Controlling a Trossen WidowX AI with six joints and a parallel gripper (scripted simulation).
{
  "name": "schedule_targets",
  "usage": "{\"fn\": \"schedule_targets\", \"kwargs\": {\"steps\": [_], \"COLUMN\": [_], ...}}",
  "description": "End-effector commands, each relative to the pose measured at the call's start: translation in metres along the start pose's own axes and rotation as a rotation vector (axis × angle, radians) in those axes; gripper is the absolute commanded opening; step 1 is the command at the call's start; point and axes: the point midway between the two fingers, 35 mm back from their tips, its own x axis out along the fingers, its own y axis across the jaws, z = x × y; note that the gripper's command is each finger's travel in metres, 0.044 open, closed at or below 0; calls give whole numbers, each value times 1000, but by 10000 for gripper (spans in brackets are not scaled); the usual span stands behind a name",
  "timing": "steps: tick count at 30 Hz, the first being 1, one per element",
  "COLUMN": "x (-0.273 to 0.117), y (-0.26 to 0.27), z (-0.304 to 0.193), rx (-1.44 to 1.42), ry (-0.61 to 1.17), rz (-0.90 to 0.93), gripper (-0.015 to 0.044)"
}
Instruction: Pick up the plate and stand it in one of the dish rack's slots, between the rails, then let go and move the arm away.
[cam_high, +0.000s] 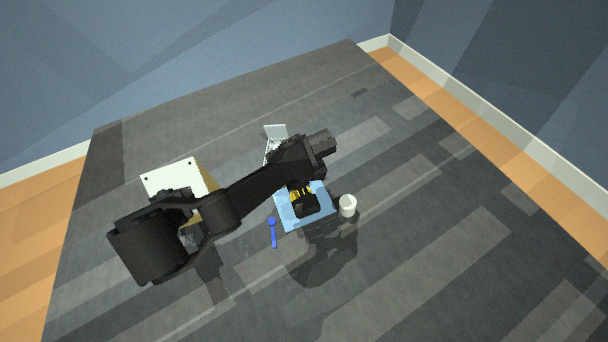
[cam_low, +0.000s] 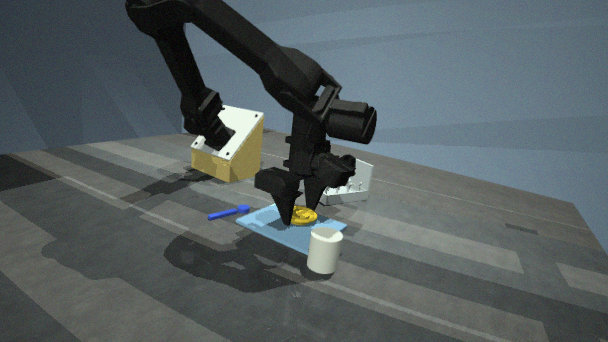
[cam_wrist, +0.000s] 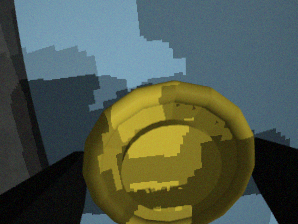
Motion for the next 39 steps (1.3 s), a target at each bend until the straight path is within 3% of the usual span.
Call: {"fn": "schedule_targets", "kwargs": {"steps": [1,4,15,39], "x": [1,1,-38,-139], "y": [0,0,5,8], "z": [-1,-1,10,20], "rx": [-9,-9,-11,-12], "ry": [3,3,1,2], "rz": [-5,-5,9,11], "gripper": [305,285,0,0]}}
